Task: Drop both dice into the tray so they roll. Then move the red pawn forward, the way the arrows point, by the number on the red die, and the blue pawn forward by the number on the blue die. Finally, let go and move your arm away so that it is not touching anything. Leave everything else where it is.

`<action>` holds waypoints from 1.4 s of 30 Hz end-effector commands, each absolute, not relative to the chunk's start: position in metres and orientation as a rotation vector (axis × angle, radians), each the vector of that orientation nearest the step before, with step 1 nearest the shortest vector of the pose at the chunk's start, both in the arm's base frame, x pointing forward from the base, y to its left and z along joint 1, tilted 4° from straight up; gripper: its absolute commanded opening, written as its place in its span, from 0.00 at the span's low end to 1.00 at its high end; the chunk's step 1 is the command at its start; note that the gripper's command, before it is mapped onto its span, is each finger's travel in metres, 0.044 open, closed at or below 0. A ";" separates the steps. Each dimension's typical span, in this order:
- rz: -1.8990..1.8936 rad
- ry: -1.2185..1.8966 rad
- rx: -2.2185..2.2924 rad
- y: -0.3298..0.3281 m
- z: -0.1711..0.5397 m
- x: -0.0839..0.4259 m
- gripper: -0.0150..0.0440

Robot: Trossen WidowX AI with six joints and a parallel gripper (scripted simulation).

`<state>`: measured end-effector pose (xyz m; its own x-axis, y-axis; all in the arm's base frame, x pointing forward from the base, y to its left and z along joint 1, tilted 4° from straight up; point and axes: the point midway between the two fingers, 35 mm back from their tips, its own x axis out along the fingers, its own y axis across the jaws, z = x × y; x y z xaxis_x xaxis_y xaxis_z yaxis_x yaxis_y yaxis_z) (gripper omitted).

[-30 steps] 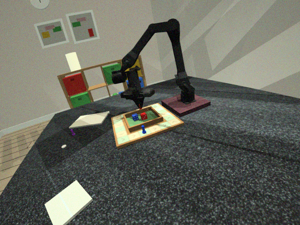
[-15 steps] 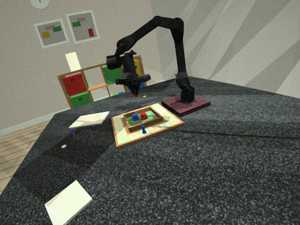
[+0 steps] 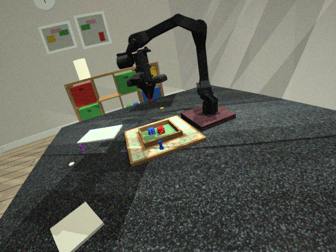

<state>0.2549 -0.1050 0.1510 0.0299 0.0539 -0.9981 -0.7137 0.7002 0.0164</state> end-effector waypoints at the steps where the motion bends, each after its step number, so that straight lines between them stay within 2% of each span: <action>1: 0.643 1.432 -0.587 -0.106 0.141 0.273 0.25; 17: 0.641 1.426 -0.588 -0.099 0.085 0.341 0.25; 42: 0.641 1.425 -0.588 -0.096 0.045 0.343 0.25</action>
<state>0.3456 -0.0972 0.0513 0.0464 0.0499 -0.9977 -0.7166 0.6975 0.0015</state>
